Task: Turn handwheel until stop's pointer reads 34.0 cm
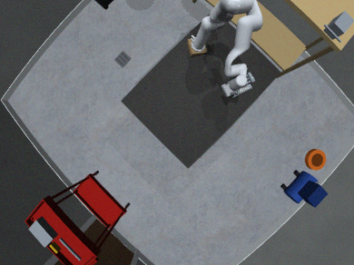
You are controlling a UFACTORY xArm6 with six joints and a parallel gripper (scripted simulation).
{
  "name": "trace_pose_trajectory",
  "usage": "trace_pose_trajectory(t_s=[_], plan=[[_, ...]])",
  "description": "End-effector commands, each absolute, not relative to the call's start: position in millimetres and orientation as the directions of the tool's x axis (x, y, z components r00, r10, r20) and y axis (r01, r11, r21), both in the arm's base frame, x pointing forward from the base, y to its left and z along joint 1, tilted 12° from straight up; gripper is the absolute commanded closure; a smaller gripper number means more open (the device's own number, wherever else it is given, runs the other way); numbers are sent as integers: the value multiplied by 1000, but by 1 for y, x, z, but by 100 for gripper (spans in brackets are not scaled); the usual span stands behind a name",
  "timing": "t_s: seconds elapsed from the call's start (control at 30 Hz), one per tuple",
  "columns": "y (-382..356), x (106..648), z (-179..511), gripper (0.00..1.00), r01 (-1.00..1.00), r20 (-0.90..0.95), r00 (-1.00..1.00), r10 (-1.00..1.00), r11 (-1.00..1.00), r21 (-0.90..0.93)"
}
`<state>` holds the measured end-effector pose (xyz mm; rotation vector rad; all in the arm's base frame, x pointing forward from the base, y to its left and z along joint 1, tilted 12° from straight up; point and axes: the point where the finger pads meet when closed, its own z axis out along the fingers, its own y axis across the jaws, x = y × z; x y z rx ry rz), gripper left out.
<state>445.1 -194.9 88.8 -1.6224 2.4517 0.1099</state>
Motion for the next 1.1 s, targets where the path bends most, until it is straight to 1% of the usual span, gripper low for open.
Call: trace_pose_trajectory(t_s=[0.0, 0.43, 1.07], plan=[[-197, 453, 84, 94, -917, -206, -378, -903, 395, -49], [-194, 460, 59, 94, -917, -206, -378, -903, 395, -49], [-181, 439, 38, 94, -917, -206, -378, -903, 395, -49]])
